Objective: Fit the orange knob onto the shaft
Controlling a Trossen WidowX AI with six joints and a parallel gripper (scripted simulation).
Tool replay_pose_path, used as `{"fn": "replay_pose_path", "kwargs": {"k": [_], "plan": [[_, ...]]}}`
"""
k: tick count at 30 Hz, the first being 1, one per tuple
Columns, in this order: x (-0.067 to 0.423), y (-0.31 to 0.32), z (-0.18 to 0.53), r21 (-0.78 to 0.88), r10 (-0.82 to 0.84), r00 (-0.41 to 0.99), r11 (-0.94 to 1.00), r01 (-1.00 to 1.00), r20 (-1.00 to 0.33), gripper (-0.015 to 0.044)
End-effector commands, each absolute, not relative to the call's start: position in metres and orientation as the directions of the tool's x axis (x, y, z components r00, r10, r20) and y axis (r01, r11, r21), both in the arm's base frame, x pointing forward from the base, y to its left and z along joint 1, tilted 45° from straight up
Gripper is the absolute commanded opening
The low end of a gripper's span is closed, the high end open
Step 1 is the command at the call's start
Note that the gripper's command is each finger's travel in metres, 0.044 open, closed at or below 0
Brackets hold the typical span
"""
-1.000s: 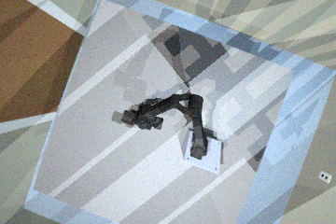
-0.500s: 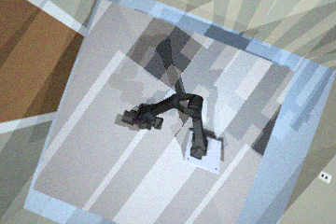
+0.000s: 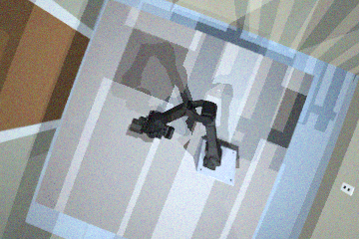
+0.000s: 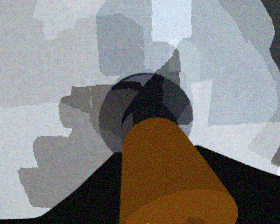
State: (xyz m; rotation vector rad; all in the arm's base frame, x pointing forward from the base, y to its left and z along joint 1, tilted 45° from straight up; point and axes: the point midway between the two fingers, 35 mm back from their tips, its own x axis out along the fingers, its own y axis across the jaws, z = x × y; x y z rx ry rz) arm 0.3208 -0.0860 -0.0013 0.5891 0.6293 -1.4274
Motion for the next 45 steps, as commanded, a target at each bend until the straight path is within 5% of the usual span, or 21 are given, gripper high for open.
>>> {"fn": "replay_pose_path", "kwargs": {"k": [1, 45], "plan": [[0.3215, -0.0869, -0.0021, 0.005, -0.706, 0.041, 0.053, 0.999, -0.707, 0.0], [0.3208, -0.0896, -0.0049, -0.007, -0.706, 0.041, 0.066, 0.998, -0.707, 0.0]]}}
